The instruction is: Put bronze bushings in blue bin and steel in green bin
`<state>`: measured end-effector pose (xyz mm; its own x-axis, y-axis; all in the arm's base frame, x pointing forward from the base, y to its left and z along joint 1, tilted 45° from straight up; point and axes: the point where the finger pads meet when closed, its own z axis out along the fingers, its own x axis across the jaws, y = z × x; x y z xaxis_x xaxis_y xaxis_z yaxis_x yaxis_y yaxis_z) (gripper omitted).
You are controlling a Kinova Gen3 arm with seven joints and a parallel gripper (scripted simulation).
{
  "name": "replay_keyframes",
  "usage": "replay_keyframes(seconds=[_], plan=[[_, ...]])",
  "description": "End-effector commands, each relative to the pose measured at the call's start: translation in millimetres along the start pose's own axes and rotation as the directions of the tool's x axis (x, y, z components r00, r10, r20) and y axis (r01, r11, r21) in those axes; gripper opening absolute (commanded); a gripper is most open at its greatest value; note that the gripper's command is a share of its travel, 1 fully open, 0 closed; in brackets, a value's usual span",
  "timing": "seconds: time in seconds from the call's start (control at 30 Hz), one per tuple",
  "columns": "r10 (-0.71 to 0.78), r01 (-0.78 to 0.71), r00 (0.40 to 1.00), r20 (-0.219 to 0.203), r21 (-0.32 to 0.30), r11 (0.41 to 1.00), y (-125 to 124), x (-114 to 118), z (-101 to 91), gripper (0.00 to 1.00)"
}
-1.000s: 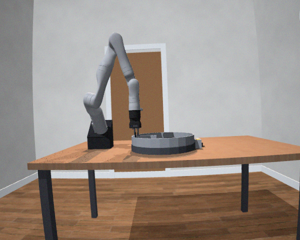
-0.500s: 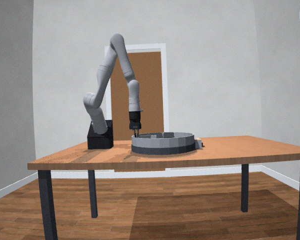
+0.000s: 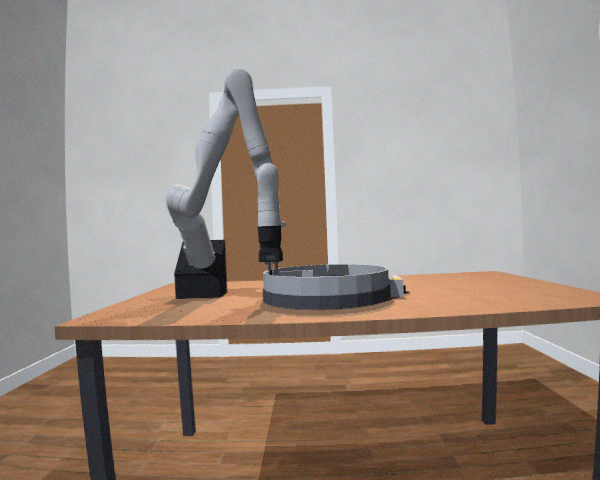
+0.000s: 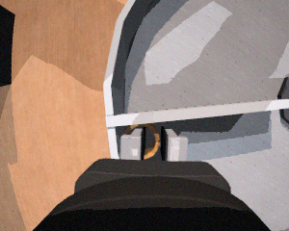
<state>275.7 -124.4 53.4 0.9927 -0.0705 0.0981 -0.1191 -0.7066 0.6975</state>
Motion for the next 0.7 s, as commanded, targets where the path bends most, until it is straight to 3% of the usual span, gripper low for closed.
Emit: replay_keyframes(seconds=[0.0, 0.57, 0.6, 0.67], plan=[[0.003, -0.003, 1.000, 0.005, -0.003, 1.000, 1.2, -1.0, 3.6, 0.40], [0.003, -0.003, 1.000, 0.006, -0.003, 1.000, 1.3, -1.1, 10.4, 0.40], [0.003, -0.003, 1.000, 0.005, -0.002, 1.000, 1.0, -1.0, 10.2, 0.00], [0.003, -0.003, 1.000, 0.005, -0.002, 1.000, 1.0, -1.0, 10.2, 0.00]])
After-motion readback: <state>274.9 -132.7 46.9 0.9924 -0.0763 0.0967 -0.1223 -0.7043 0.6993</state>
